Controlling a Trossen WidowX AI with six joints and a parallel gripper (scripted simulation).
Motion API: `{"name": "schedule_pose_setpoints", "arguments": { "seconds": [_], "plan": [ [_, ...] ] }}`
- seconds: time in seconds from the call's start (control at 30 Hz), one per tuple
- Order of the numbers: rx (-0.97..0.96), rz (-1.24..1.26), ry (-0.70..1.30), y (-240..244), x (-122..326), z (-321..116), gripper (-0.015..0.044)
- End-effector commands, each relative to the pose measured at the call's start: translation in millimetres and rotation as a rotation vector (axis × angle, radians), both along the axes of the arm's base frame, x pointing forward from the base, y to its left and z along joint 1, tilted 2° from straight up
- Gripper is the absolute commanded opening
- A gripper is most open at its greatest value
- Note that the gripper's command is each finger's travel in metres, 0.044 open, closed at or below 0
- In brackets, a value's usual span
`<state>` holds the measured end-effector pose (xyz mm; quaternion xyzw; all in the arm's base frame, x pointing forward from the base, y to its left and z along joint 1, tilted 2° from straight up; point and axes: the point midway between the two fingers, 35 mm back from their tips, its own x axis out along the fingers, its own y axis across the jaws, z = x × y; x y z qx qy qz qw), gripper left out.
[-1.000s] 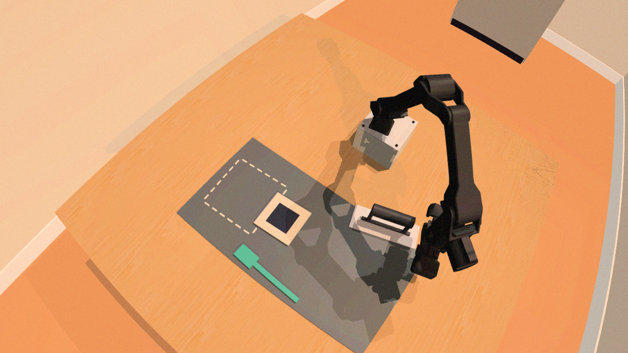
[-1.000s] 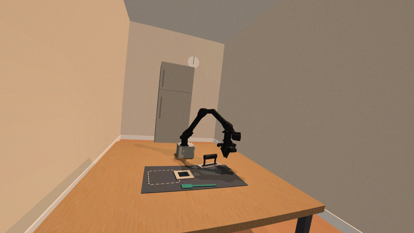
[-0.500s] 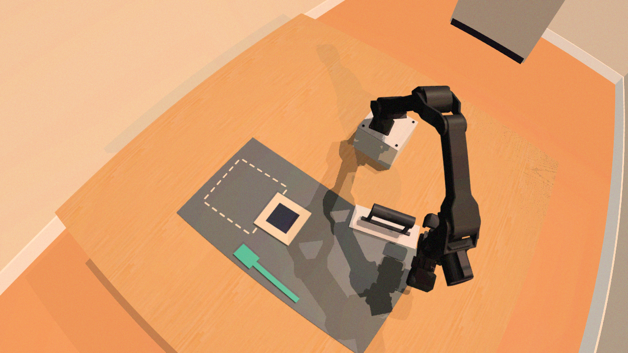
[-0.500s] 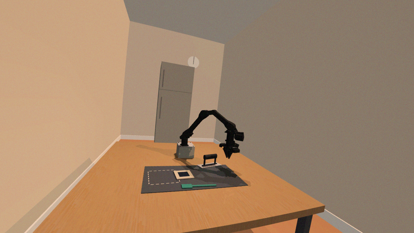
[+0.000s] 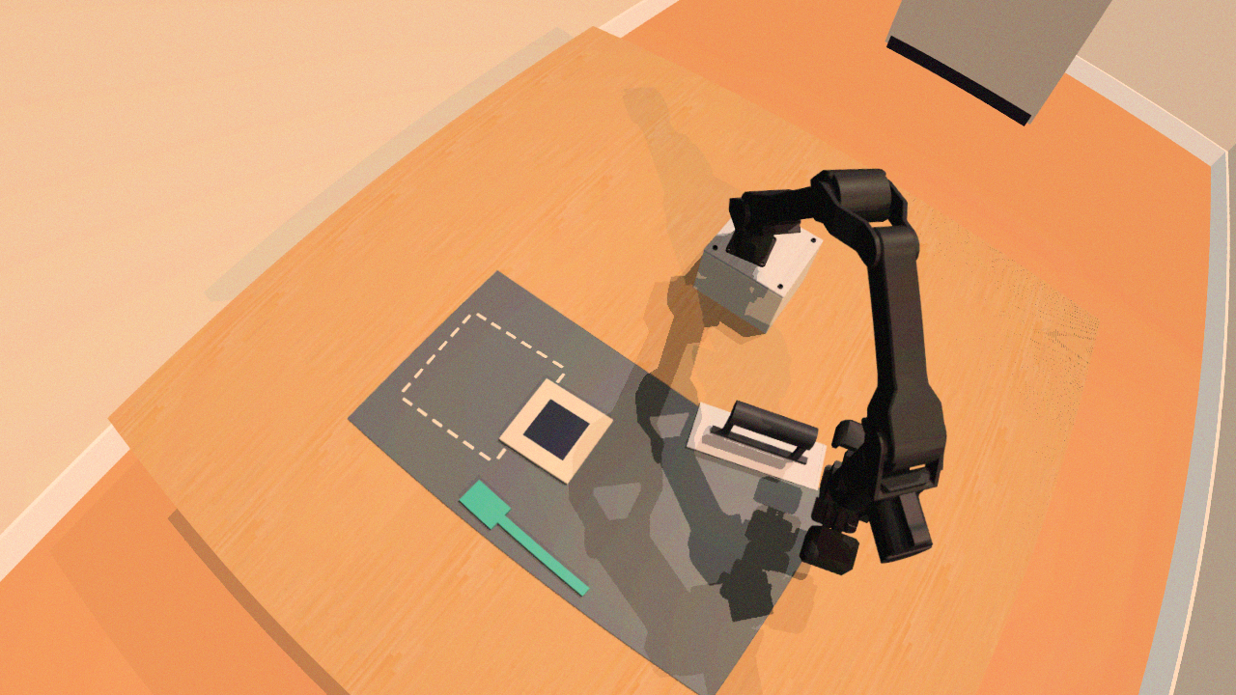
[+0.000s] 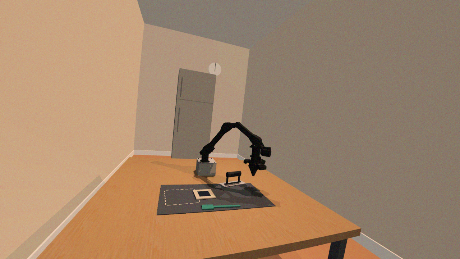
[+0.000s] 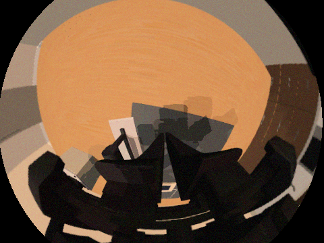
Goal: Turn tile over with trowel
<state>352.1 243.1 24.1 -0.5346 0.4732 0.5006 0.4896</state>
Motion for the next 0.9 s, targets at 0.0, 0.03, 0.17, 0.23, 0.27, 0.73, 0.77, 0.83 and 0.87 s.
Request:
{"name": "schedule_pose_setpoints", "arguments": {
  "seconds": [0.0,0.03,0.17,0.23,0.27,0.73,0.77,0.83,0.87],
  "plan": [
    [0.0,0.0,0.0,0.0,0.0,0.0,0.0],
    [0.0,0.0,0.0,0.0,0.0,0.0,0.0],
    [0.0,0.0,0.0,0.0,0.0,0.0,0.0],
    [0.0,0.0,0.0,0.0,0.0,0.0,0.0],
    [0.0,0.0,0.0,0.0,0.0,0.0,0.0],
    [0.0,0.0,0.0,0.0,0.0,0.0,0.01],
    [0.0,0.0,0.0,0.0,0.0,0.0,0.01],
    [0.0,0.0,0.0,0.0,0.0,0.0,0.01],
    [0.0,0.0,0.0,0.0,0.0,0.0,0.01]
  ]
}}
